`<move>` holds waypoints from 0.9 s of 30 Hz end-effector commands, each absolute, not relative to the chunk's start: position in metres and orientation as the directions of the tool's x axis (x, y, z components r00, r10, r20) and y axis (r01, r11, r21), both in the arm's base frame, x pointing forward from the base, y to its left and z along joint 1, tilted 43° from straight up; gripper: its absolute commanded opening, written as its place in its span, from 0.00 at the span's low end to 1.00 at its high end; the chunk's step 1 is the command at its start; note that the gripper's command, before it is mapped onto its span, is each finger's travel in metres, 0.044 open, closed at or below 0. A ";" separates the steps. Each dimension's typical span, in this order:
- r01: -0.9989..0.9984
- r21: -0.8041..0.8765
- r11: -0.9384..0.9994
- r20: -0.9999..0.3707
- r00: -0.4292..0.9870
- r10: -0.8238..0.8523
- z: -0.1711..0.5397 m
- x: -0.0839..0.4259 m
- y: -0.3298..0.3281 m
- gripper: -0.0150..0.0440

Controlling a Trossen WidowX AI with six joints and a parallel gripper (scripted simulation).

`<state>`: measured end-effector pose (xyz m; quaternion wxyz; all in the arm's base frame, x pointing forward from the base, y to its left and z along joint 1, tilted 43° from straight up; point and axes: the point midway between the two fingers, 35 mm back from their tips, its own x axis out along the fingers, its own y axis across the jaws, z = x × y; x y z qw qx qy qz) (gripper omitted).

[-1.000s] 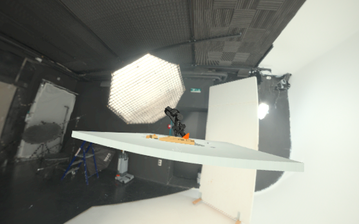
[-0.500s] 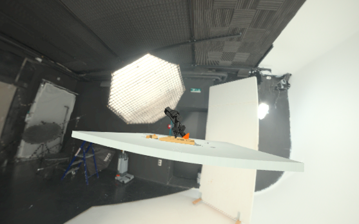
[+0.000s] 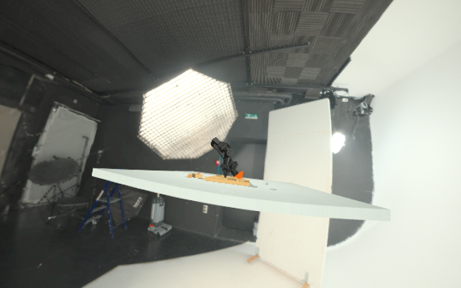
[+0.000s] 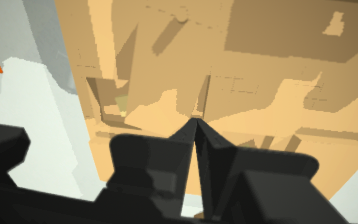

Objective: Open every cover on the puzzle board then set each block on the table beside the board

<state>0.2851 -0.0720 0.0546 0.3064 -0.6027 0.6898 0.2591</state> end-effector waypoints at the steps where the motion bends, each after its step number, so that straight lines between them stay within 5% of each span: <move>1: -0.991 -0.010 0.135 -0.733 -0.085 -0.675 0.056 0.280 -0.073 0.25; 27: -0.991 -0.009 0.135 -0.733 -0.086 -0.675 0.055 0.251 -0.068 0.25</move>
